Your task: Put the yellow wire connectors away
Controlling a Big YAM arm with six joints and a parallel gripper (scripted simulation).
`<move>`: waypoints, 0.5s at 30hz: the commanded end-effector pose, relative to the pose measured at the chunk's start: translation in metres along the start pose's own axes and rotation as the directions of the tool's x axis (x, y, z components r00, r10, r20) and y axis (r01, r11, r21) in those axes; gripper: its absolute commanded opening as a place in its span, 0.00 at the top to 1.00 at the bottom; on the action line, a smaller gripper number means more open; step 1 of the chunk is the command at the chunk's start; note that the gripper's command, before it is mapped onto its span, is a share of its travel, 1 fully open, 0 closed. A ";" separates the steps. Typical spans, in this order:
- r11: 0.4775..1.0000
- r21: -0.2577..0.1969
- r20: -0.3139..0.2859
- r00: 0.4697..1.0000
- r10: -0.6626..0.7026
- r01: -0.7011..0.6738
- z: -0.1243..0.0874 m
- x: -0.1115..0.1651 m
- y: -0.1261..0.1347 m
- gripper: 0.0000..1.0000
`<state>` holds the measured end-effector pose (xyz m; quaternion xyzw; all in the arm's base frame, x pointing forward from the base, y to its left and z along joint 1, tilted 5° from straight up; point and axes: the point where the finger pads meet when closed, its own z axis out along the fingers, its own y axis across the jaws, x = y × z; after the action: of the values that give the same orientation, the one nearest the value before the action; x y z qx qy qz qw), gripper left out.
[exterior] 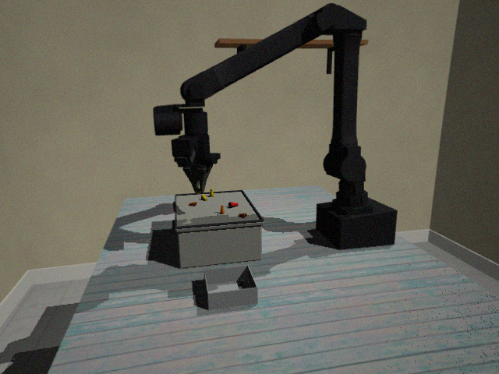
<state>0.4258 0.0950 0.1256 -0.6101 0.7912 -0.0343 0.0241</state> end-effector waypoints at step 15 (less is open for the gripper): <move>0.999 0.044 0.024 1.000 0.000 -0.001 -0.025 -0.015 -0.014 0.91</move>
<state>0.4251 0.0954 0.1294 -0.6103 0.7910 -0.0345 0.0246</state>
